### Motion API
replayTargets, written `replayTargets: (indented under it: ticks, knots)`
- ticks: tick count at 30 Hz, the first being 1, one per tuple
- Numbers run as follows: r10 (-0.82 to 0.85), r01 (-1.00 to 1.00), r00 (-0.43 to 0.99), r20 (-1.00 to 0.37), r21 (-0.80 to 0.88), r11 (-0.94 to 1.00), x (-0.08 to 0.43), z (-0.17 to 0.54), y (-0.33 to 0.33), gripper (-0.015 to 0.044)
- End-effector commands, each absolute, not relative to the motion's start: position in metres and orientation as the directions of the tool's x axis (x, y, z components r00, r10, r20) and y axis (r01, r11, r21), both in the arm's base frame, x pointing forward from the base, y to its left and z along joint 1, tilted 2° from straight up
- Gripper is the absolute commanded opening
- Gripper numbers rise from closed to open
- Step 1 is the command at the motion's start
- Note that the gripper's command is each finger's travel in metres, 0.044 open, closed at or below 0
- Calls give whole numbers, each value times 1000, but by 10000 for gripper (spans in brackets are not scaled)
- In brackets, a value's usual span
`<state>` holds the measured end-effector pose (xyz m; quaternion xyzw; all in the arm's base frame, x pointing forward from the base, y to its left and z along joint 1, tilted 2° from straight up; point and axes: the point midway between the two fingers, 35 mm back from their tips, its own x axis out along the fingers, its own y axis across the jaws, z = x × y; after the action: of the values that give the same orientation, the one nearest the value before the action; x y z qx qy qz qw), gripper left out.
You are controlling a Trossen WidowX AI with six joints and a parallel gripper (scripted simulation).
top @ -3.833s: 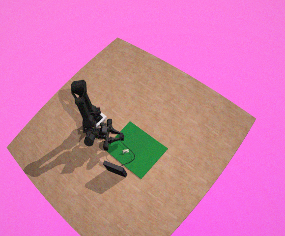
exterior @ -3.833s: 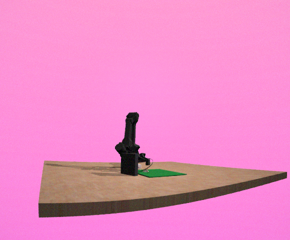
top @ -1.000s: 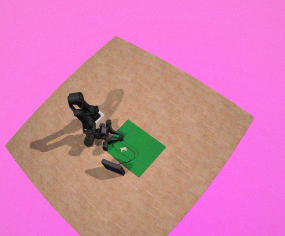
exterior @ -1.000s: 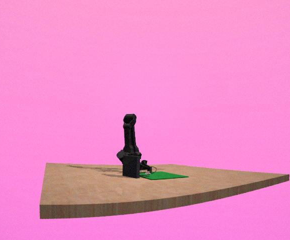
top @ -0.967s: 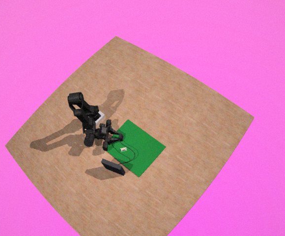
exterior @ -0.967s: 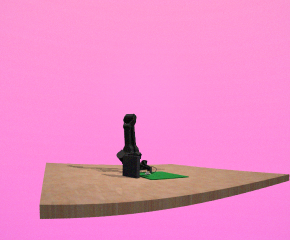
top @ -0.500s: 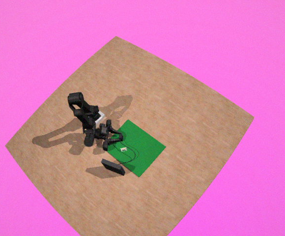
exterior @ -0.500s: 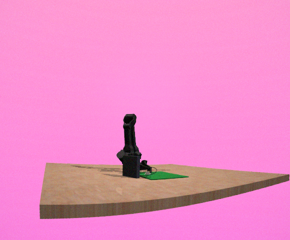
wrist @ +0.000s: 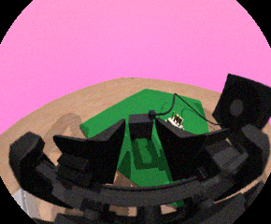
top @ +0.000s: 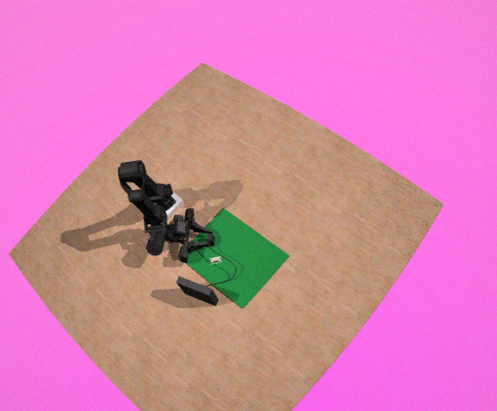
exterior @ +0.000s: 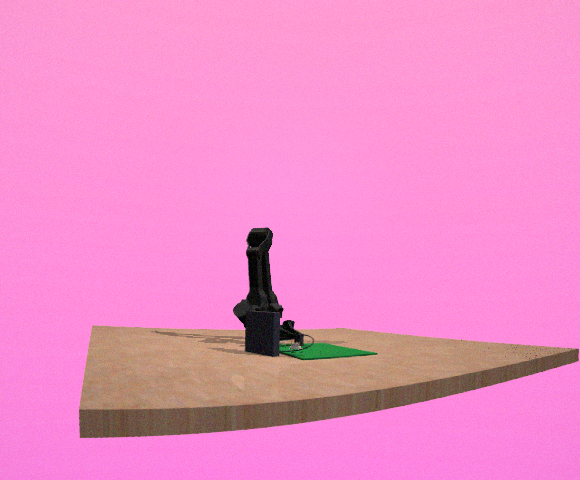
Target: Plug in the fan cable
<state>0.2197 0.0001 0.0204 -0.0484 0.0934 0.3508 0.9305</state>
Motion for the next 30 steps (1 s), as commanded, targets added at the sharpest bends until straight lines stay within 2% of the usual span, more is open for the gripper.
replayTargets:
  ticks: [1,5,8,12,15,17,21,25,30]
  knots:
    - [644,-662,736,-208,-24,749,220,20,0,258]
    - [649,-667,722,-239,12,745,227,19,-1,362]
    - [660,-663,674,-333,120,739,249,19,-1,440]
    - [642,-544,579,-502,348,763,279,25,5,440]
    - [595,-332,492,-635,494,803,294,32,9,440]
    - [551,-167,426,-718,536,828,299,42,14,440]
    - [429,170,285,-857,486,857,298,70,24,440]
    - [262,460,151,-953,302,835,281,110,32,440]
    - [117,620,73,-990,137,772,260,145,33,440]
